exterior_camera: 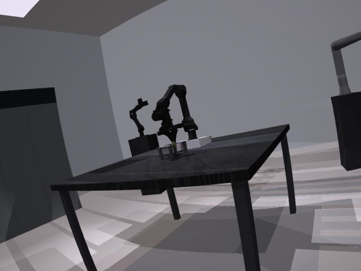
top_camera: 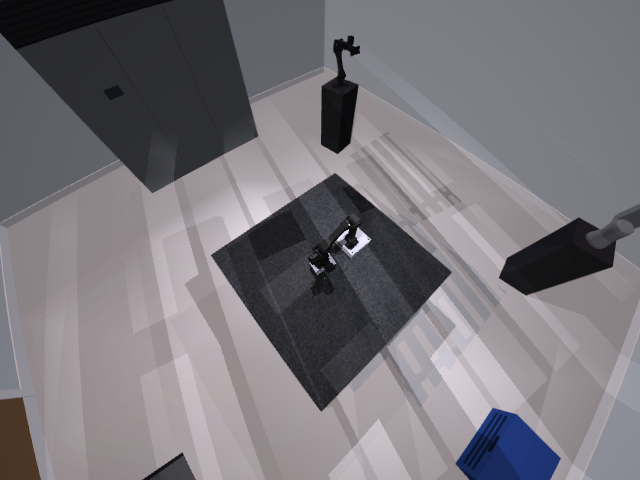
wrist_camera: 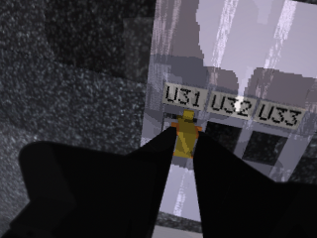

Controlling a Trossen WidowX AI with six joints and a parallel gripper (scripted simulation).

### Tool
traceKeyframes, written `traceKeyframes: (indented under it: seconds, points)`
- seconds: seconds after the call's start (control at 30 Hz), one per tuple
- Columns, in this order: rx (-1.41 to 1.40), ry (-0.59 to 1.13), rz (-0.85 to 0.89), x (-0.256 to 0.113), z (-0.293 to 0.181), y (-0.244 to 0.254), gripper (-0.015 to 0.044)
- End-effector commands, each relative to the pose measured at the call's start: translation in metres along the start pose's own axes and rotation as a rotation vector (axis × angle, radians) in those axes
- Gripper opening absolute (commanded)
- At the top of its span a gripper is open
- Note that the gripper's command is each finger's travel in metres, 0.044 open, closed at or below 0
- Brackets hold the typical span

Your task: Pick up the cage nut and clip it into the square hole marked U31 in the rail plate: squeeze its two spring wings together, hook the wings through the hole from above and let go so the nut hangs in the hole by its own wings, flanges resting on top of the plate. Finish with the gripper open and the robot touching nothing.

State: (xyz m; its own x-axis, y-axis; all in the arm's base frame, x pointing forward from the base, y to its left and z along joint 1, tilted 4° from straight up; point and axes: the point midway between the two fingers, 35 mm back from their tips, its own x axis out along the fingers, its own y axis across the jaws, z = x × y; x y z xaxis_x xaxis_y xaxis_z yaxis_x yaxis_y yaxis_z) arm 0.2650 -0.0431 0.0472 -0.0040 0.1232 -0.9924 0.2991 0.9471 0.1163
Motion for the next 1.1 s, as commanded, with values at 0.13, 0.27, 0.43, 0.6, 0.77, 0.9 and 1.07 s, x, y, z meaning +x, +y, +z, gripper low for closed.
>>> traceKeyframes:
  seconds: [0.13,0.27,0.43,0.6,0.77,0.9,1.07]
  points:
    - [0.003,0.001,-0.029,0.0005,-0.0002,0.0004,0.0036]
    - [0.003,0.001,-0.042,0.0006,-0.0002,0.001,0.0036]
    - [0.003,0.001,-0.059,0.0007,-0.0002,0.0018,0.0036]
    - [0.003,0.0,-0.075,0.0008,-0.0002,0.0026,0.0036]
    - [0.003,0.0,-0.077,0.0008,-0.0002,0.0027,0.0036]
    - [0.003,0.0,-0.077,0.0006,-0.0002,0.0025,0.0036]
    - [0.003,0.0,-0.082,0.0006,-0.0002,0.0027,0.0036]
